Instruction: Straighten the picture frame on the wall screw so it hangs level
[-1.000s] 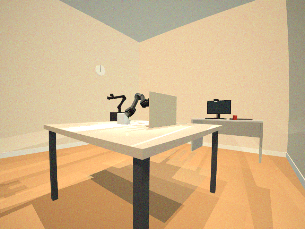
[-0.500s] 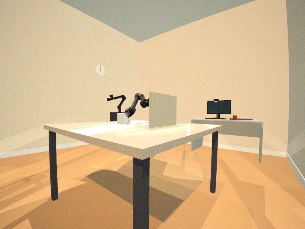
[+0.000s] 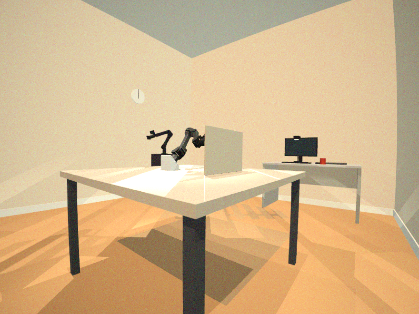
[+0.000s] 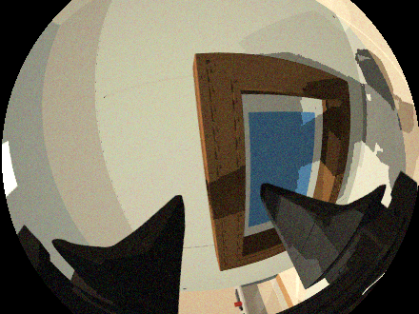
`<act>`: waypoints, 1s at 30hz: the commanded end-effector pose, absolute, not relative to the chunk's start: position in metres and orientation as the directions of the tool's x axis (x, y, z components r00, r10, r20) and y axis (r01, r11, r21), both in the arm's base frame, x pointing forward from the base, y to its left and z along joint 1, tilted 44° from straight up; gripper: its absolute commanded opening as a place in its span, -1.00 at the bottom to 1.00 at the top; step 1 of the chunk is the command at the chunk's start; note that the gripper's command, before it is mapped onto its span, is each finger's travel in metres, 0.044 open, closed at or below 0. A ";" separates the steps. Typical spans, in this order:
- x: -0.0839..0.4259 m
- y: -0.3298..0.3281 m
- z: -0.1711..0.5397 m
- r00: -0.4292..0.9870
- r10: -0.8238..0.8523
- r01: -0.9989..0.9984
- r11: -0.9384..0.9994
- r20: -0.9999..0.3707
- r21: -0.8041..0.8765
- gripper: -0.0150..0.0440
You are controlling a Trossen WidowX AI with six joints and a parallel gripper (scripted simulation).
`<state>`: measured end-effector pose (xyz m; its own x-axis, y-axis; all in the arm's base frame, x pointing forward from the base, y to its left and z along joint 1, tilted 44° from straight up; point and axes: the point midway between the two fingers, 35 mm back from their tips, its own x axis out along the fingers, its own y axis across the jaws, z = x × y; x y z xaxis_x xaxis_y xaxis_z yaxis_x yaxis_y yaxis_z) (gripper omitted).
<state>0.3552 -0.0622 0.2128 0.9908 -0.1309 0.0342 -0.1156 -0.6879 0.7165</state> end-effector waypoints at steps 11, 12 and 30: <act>0.277 -0.049 0.214 0.989 -0.140 -0.113 -0.587 0.037 0.801 0.39; 0.271 -0.048 0.212 0.989 -0.141 -0.113 -0.578 0.037 0.808 0.39; 0.234 -0.080 0.252 0.988 -0.150 -0.116 -0.554 0.038 0.825 0.39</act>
<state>0.2343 -0.0797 0.2542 0.9868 -0.1541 0.0498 -0.1273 -0.5481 0.8266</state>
